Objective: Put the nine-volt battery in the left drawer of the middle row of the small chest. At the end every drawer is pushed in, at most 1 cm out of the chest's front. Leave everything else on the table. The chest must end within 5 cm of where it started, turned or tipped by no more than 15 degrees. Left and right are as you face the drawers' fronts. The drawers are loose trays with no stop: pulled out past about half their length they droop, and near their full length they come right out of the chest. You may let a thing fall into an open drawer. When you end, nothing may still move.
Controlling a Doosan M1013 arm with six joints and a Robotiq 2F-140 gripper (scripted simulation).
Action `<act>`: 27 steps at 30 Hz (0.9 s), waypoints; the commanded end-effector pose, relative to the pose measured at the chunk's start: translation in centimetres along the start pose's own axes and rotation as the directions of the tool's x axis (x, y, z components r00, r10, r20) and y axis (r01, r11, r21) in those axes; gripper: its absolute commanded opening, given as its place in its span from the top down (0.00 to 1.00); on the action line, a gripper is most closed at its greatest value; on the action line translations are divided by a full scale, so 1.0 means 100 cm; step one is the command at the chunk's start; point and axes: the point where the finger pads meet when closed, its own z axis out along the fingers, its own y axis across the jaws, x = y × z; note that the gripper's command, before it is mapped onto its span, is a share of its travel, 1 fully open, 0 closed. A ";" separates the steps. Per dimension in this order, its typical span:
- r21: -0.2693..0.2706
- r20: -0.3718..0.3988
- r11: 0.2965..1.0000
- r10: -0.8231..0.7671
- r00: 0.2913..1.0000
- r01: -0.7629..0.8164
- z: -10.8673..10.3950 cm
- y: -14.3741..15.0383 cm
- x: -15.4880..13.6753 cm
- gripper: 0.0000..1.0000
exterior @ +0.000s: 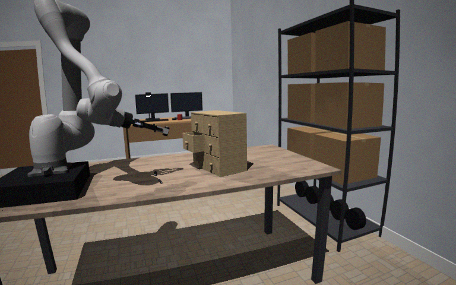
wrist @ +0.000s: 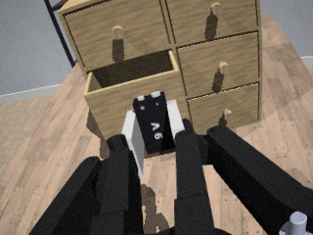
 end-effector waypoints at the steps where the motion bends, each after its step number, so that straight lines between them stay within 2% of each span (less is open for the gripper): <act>1: -0.003 -0.009 1.000 -0.001 1.000 0.001 0.000 0.001 -0.002 0.86; 19: -0.003 -0.010 1.000 -0.001 1.000 0.001 0.003 0.001 -0.001 0.86; 27: -0.003 -0.010 1.000 -0.001 1.000 0.001 0.012 0.001 0.002 0.86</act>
